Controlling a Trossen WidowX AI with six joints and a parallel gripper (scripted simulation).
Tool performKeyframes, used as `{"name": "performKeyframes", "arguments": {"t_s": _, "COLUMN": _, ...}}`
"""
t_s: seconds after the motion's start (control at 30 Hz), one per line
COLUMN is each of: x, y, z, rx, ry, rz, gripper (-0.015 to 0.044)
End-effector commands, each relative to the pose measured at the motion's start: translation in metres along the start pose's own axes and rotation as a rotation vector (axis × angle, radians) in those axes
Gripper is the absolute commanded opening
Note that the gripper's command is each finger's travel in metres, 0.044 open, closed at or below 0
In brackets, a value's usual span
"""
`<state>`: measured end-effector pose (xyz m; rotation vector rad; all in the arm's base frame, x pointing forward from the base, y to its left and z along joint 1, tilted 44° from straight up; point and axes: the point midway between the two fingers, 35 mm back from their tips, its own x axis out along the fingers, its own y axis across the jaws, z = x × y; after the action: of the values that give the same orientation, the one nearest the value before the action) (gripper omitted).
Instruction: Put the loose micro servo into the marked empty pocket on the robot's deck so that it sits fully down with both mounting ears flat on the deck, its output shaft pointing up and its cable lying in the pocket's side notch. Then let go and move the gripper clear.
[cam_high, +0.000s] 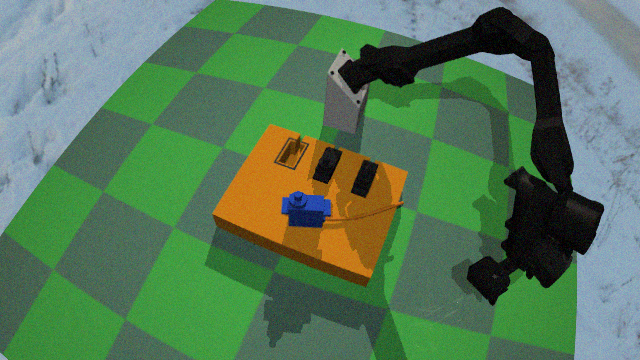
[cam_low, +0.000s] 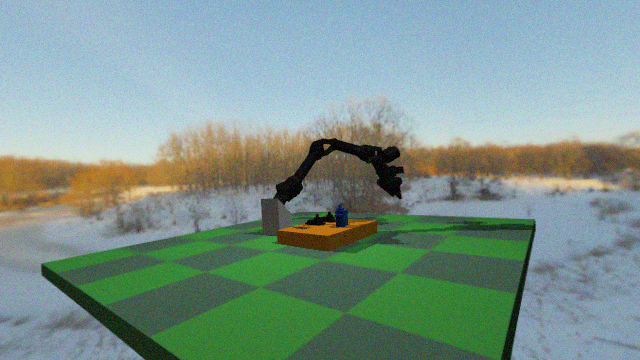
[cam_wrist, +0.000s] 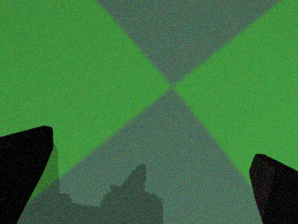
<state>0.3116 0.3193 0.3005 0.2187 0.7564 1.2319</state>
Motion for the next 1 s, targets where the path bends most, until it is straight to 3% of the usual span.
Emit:
{"name": "performKeyframes", "arguments": {"t_s": 0.0, "x": -0.003, "y": -0.038, "z": -0.017, "rx": 0.148, "ry": 0.044, "rz": -0.068, "gripper": 0.0440}}
{"name": "performKeyframes", "arguments": {"t_s": 0.97, "x": -0.077, "y": -0.184, "z": -0.128, "rx": 1.053, "ry": 0.173, "rz": -0.370, "gripper": 0.0440}}
